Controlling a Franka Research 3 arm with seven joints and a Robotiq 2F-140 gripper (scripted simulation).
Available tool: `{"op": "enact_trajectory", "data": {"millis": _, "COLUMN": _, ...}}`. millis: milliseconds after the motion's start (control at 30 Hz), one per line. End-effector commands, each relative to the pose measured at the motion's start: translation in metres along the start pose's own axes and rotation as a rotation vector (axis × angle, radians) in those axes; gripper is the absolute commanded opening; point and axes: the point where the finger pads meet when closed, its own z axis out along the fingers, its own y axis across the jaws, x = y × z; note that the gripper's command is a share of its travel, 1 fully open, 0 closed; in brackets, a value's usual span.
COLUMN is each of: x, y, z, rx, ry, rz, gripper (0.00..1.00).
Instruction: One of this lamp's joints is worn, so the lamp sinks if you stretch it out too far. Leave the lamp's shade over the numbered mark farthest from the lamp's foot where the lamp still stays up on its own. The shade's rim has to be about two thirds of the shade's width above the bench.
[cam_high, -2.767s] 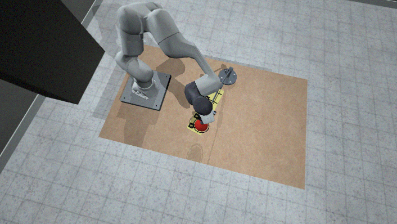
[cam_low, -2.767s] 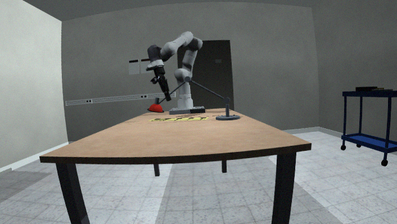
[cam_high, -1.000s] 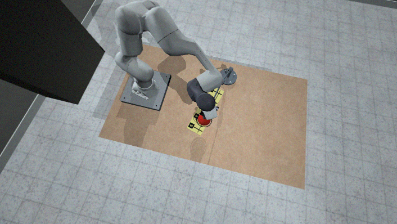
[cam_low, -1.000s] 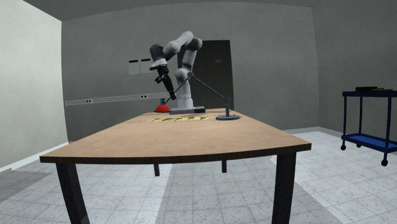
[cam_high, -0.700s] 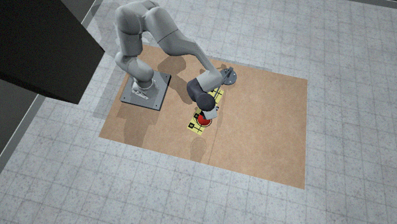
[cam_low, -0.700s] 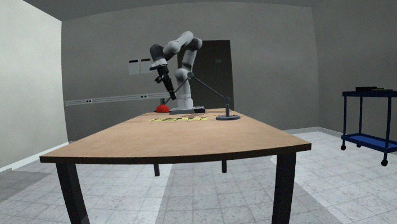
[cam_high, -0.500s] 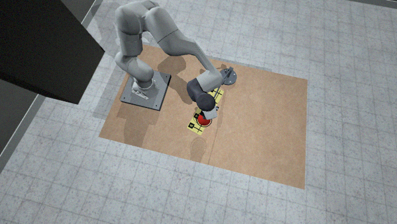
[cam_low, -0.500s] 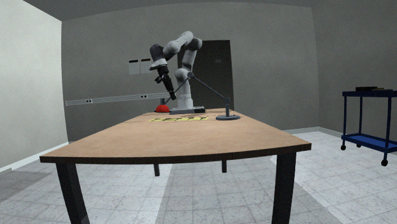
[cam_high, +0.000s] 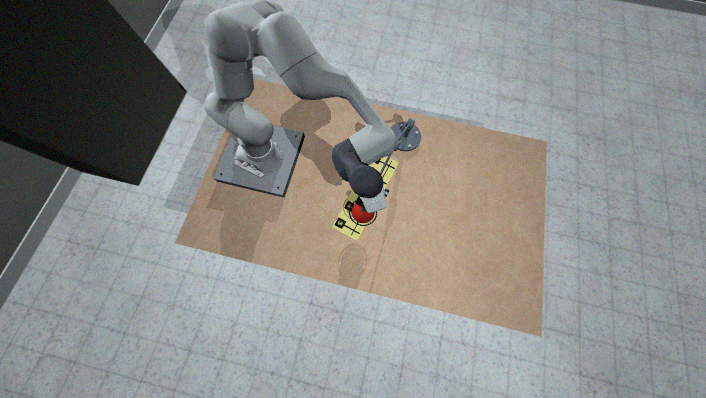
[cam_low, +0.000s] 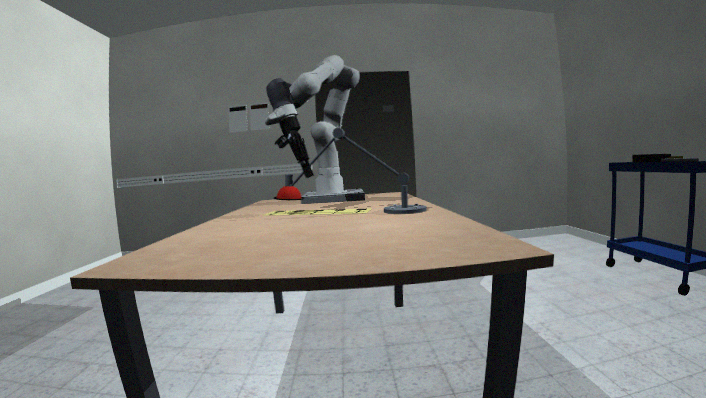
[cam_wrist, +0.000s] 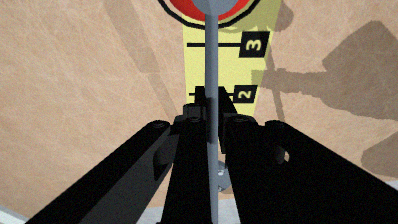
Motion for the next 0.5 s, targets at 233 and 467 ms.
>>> {"op": "enact_trajectory", "data": {"millis": 233, "x": -0.011, "y": 0.0026, "z": 0.0042, "rx": -0.008, "ry": -0.009, "rz": -0.004, "gripper": 0.1}}
{"op": "enact_trajectory", "data": {"millis": 467, "x": -0.0131, "y": 0.003, "z": 0.0053, "rx": -0.008, "ry": -0.009, "rz": -0.004, "gripper": 0.1}}
